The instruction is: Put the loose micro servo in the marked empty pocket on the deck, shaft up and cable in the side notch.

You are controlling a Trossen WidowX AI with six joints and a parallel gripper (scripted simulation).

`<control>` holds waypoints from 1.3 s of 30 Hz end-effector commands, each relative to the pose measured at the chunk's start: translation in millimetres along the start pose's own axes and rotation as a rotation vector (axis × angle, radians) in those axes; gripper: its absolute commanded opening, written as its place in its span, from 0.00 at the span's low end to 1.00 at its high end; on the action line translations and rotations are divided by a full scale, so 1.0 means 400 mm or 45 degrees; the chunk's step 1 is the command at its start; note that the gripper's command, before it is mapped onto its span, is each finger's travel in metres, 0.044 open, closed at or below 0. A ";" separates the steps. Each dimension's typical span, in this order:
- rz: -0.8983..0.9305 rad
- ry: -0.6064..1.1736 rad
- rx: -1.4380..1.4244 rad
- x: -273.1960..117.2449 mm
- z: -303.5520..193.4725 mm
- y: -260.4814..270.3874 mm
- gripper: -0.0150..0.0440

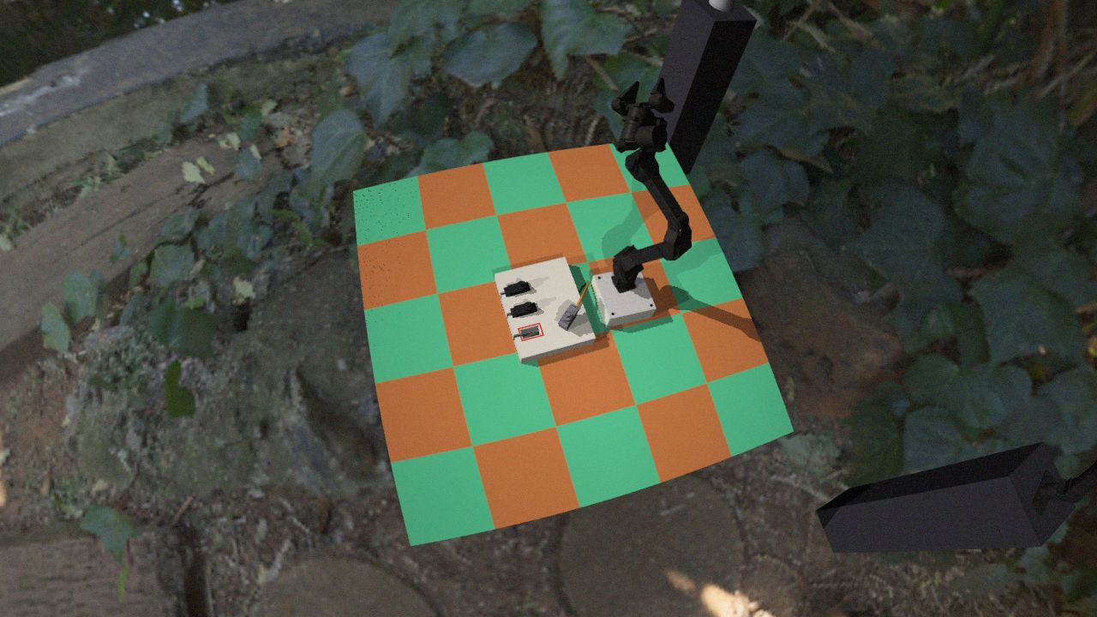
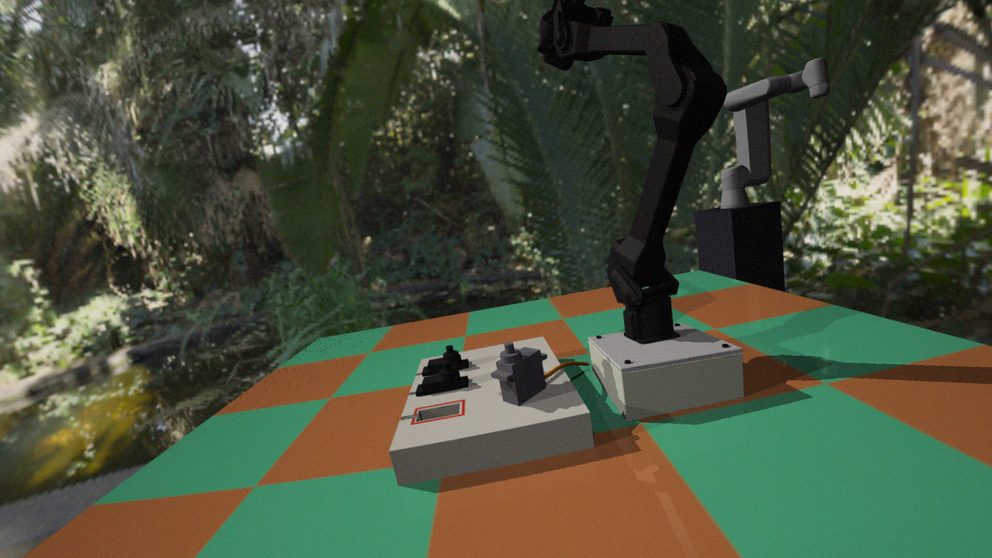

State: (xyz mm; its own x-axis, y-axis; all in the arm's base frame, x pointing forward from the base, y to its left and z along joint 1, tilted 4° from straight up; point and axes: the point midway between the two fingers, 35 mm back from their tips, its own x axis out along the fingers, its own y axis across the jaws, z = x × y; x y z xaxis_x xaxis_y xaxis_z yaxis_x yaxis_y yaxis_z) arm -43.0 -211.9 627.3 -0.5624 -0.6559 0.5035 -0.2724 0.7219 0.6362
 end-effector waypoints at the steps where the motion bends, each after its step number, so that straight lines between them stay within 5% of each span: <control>1: -0.100 0.070 -0.010 -0.010 -0.032 -0.066 1.00; 20: -0.513 0.371 -0.022 -0.132 -0.167 -0.302 1.00; 39: -1.213 0.776 -0.038 -0.504 -0.284 -0.579 1.00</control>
State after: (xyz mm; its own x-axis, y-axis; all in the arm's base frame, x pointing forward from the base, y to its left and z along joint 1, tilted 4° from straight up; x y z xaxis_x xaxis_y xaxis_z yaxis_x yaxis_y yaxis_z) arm 195.4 -280.8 470.7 0.2512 -0.9645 0.0819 -0.3945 -0.0247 0.9186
